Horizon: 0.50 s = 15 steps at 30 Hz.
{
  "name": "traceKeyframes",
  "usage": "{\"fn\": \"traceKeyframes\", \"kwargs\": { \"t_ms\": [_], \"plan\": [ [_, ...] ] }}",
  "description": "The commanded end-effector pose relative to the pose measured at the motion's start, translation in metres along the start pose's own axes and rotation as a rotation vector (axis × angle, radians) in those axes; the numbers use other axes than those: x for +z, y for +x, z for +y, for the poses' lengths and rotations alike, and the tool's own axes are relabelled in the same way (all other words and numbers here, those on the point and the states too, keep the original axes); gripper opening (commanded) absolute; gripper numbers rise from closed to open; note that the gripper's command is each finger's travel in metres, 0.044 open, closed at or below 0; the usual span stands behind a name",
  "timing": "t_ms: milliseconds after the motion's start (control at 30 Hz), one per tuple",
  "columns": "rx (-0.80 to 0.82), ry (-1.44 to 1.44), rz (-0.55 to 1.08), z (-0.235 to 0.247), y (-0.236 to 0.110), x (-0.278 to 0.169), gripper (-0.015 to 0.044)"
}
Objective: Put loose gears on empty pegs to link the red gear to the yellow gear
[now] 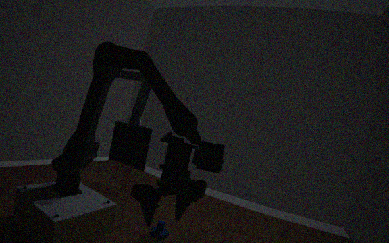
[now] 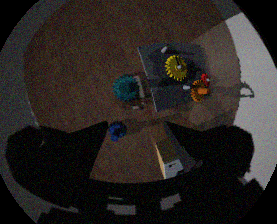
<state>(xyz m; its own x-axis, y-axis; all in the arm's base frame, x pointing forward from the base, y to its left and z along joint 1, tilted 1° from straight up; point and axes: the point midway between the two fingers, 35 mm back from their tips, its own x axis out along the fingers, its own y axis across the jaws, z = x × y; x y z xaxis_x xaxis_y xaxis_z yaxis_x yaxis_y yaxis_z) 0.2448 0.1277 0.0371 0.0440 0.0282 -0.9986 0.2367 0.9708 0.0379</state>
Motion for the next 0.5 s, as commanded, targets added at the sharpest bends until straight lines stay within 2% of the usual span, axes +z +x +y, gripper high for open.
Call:
{"fn": "traceKeyframes", "kwargs": {
  "t_ms": [0,300,467],
  "plan": [
    [0.001,0.116,0.001,0.047,-0.001,-0.052,0.0440],
    [0.002,0.128,0.001,0.052,-0.001,-0.061,0.0440],
    [0.002,0.128,0.001,0.052,0.012,-0.061,0.0440]
  ]
}}
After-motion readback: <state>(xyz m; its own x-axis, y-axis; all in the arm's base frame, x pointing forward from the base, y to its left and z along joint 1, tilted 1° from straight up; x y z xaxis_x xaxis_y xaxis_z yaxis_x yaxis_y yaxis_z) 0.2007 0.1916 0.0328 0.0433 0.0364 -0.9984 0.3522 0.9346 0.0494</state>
